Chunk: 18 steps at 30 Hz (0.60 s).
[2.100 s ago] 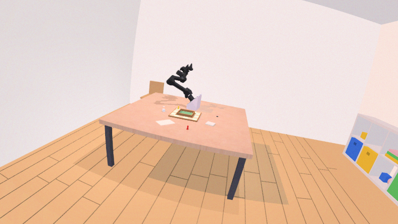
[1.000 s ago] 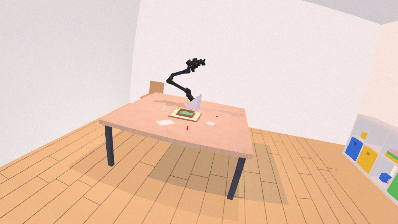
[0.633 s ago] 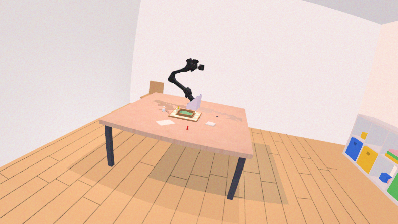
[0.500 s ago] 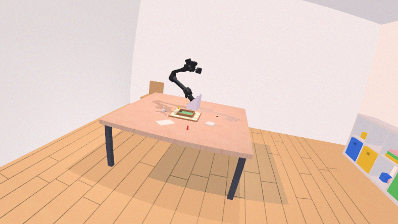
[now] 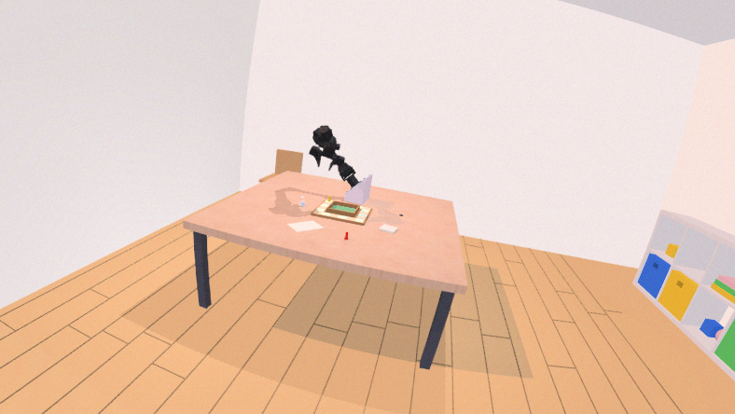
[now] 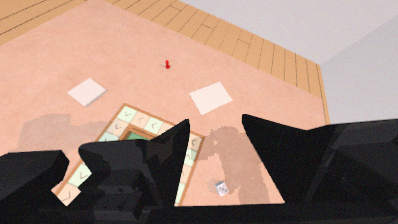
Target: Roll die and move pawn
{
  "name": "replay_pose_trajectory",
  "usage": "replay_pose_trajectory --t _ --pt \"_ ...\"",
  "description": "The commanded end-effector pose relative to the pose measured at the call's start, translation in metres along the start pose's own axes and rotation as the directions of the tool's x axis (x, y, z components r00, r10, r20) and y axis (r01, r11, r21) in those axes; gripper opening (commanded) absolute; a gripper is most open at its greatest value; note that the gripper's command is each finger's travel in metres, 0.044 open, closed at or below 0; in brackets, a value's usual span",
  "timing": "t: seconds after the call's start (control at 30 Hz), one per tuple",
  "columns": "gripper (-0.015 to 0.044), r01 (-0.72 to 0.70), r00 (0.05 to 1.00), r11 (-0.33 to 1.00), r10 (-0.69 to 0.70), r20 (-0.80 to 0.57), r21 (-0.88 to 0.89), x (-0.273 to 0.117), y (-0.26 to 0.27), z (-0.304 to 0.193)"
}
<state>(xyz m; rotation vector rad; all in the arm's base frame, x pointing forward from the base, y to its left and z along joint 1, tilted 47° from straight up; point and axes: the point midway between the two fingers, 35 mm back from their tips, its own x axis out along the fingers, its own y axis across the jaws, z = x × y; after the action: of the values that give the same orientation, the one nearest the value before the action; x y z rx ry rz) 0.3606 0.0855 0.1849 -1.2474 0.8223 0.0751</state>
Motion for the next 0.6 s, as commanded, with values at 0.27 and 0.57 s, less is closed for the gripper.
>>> replay_pose_trajectory --t 0.27,0.57 --pt "0.0275 -0.332 0.758 0.941 0.228 -0.611 -0.06 0.068 -0.038 -0.193" --pt "0.0275 -0.389 0.7 0.92 0.268 -0.662 -0.04 0.07 -0.038 -0.216"
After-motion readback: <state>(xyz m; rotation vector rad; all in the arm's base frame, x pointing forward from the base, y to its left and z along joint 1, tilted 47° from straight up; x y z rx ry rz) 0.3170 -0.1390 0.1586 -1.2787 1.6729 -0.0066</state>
